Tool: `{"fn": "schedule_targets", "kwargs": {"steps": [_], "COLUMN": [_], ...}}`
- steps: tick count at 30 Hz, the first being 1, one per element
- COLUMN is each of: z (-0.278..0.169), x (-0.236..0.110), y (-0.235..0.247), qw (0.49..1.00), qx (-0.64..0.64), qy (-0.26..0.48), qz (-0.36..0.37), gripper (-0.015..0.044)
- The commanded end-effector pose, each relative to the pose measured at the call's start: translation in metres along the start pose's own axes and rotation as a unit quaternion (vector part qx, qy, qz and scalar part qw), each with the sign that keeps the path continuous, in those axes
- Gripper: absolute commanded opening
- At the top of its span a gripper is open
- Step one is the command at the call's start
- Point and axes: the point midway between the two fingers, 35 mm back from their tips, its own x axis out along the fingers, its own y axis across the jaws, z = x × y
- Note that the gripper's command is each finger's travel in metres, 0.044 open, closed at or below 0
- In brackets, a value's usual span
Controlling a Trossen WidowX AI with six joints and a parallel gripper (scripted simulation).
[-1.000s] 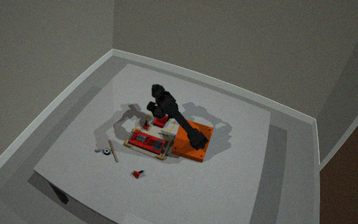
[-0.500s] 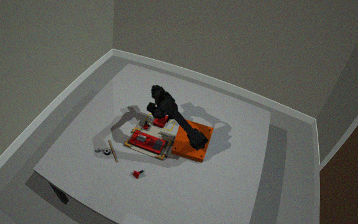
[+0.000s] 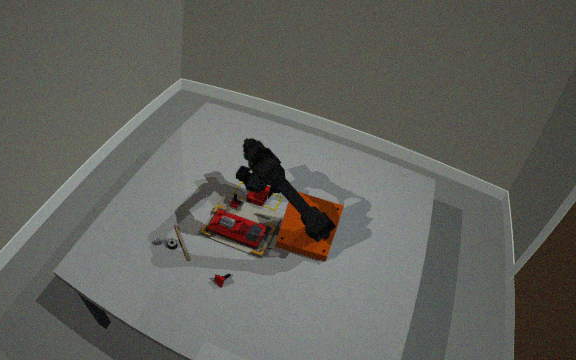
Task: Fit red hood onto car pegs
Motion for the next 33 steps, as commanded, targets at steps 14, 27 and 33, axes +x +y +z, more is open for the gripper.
{"fn": "schedule_targets", "kwargs": {"steps": [14,27,33], "z": [0.000,0.000,-0.001], "x": [0.000,-0.017,-0.033], "y": [0.000,0.000,0.000], "qw": [1.000,1.000,1.000], "qx": [0.000,0.001,0.001], "qy": [0.000,0.000,0.001], "qz": [0.000,0.000,0.001], "gripper": [0.0249,0.0000,0.0000]}}
